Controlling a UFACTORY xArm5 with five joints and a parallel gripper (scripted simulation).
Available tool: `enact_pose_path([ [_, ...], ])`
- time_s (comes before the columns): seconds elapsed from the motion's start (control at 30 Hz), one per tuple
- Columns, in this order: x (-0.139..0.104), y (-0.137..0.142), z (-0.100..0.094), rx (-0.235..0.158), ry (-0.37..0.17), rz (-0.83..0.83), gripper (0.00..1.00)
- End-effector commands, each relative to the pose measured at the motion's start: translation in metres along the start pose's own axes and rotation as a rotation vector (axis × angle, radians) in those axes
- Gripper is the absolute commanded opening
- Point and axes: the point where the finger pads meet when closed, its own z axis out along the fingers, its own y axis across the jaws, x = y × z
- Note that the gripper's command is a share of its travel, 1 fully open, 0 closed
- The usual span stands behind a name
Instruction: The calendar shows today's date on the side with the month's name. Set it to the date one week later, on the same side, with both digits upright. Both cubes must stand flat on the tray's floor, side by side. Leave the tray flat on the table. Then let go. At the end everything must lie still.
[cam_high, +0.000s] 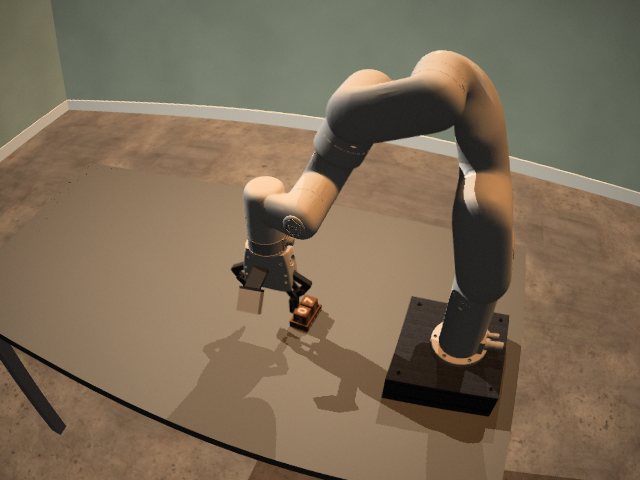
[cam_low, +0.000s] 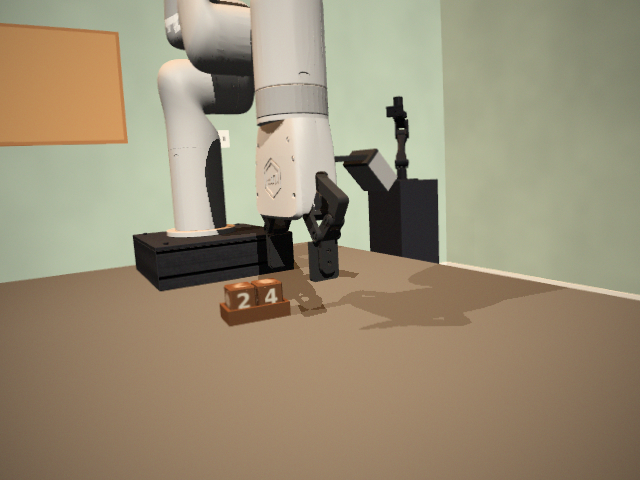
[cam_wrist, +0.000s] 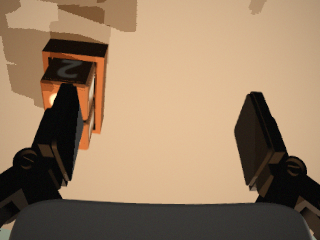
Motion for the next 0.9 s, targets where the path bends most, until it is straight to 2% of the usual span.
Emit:
enact_pose_path([
  [0.0, -0.007, 0.0, -0.001, -0.003, 0.0, 0.032, 1.0],
  [0.17, -0.009, 0.0, -0.001, -0.003, 0.0, 0.09, 1.0],
  [0.33, -0.017, -0.002, -0.001, -0.003, 0.0, 0.287, 1.0],
  [0.5, -0.026, -0.004, -0.001, -0.003, 0.0, 0.302, 1.0],
  [0.67, -0.033, -0.005, -0.001, -0.003, 0.0, 0.479, 1.0],
  [0.73, -0.033, -0.005, -0.001, -0.003, 0.0, 0.479, 1.0],
  [0.8, -0.035, -0.005, -0.001, -0.003, 0.001, 0.549, 1.0],
  [0.87, -0.044, -0.007, -0.001, -0.003, 0.001, 0.554, 1.0],
])
